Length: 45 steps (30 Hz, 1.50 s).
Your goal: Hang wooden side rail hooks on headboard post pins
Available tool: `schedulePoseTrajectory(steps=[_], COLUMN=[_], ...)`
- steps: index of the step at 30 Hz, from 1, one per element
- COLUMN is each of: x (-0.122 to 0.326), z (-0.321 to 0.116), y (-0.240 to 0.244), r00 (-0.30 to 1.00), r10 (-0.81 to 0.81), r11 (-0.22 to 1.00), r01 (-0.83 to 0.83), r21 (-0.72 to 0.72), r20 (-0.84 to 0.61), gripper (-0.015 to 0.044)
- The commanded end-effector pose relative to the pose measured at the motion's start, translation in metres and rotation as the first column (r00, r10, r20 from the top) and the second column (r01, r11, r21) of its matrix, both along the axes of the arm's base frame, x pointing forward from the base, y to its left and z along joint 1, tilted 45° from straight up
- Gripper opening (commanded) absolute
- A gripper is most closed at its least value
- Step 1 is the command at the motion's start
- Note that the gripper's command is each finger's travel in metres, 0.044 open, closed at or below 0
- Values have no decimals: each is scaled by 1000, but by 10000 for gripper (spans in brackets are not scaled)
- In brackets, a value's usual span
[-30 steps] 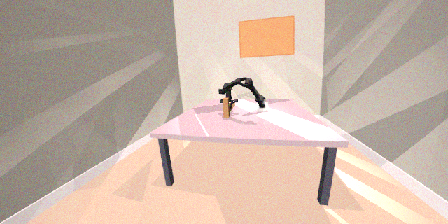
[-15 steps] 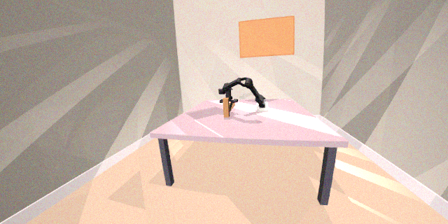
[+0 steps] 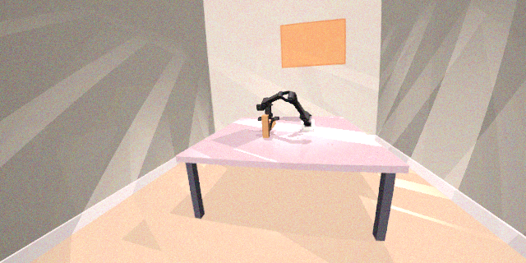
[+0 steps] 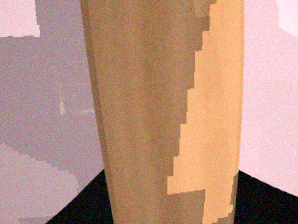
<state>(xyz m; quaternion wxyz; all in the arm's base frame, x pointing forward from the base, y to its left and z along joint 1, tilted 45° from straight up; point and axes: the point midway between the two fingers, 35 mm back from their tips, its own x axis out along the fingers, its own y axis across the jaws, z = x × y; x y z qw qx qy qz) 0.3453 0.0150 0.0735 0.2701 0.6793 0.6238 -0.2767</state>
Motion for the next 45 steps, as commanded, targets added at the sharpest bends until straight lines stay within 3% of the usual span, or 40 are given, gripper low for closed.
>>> schedulePoseTrajectory(steps=[1, 45], x=[1, 1], z=[2, 6], y=[-2, 1], r00=[1000, 1000], r10=[-10, -10], r11=[1000, 1000], r01=[10, 10], r21=[-1, -1], r20=[4, 4], gripper=[0, 0])
